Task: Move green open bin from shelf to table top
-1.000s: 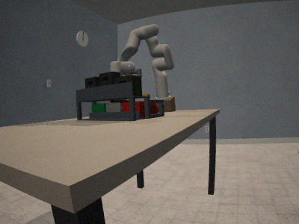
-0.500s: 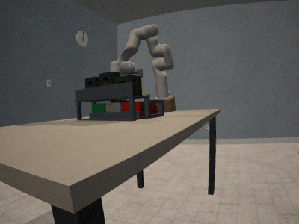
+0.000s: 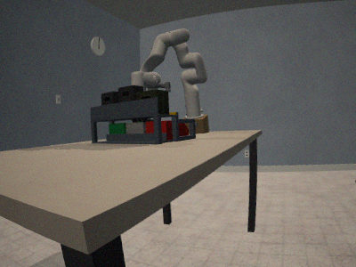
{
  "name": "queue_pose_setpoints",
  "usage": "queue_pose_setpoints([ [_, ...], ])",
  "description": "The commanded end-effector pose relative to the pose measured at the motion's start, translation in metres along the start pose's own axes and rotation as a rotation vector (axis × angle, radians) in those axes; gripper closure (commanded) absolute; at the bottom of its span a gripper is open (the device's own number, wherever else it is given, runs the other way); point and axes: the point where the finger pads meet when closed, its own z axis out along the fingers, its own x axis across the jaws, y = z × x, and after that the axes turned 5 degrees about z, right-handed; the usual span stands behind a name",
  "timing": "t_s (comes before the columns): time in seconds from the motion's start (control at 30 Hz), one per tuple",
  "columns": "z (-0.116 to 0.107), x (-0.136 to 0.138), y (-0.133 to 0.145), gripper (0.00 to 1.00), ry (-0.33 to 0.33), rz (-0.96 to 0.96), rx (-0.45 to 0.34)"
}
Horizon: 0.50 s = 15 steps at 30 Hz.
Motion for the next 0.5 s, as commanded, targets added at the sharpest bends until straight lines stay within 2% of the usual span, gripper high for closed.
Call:
queue_pose_setpoints([
  [0.0,-0.002,-0.002,0.000,1.00,-0.004,0.000,0.000],
  [0.2,-0.002,-0.002,0.000,1.00,-0.004,0.000,0.000],
  [0.47,-0.014,-0.002,0.000,1.00,-0.004,0.000,0.000],
])
